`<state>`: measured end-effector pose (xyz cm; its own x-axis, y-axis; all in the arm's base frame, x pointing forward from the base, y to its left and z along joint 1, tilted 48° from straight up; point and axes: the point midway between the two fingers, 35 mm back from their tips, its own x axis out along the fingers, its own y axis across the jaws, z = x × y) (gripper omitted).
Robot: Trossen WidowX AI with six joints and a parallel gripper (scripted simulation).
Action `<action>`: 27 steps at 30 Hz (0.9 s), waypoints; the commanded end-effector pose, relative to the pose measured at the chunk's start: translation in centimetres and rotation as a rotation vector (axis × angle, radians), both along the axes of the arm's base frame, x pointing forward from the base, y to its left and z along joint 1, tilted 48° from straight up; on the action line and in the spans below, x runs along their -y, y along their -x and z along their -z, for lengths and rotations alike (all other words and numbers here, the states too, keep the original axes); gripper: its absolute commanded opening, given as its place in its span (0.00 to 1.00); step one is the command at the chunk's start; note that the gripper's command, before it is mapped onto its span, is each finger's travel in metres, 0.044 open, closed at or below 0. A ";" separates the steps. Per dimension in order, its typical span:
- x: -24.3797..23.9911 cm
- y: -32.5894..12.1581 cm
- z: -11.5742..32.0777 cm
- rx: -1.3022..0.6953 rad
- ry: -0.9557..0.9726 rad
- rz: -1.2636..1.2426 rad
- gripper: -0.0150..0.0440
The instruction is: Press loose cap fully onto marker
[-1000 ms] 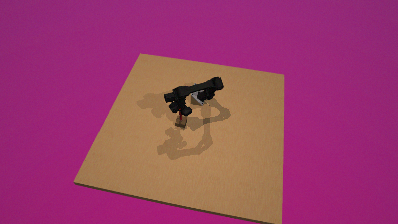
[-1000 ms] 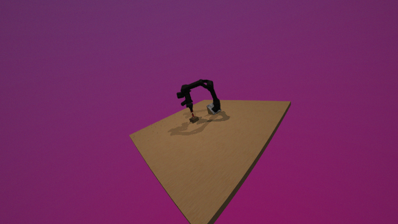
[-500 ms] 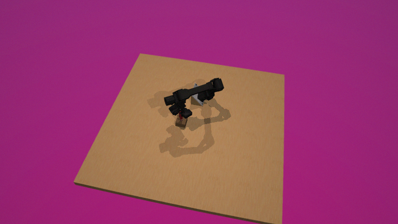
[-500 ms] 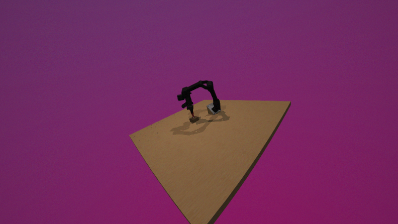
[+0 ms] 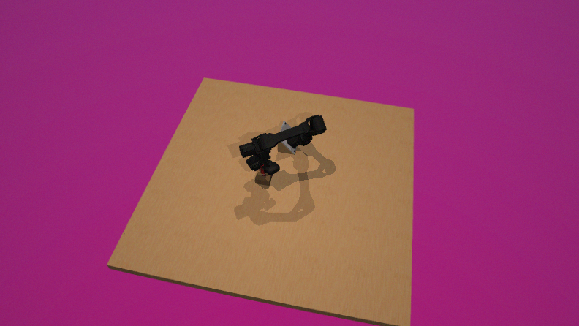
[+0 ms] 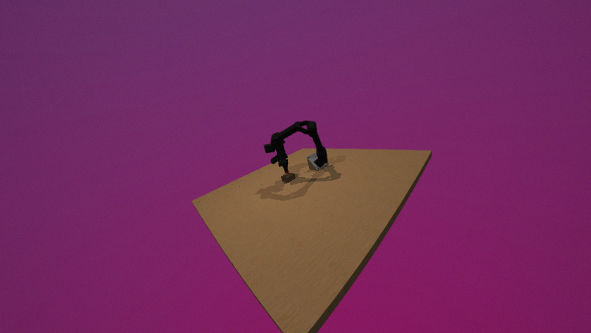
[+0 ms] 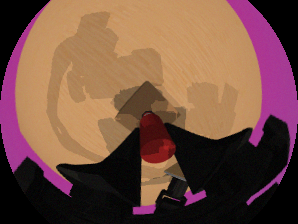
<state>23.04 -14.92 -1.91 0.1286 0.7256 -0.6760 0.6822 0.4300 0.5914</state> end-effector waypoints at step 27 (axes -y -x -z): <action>1.3 0.1 -1.0 0.000 0.001 0.002 1.00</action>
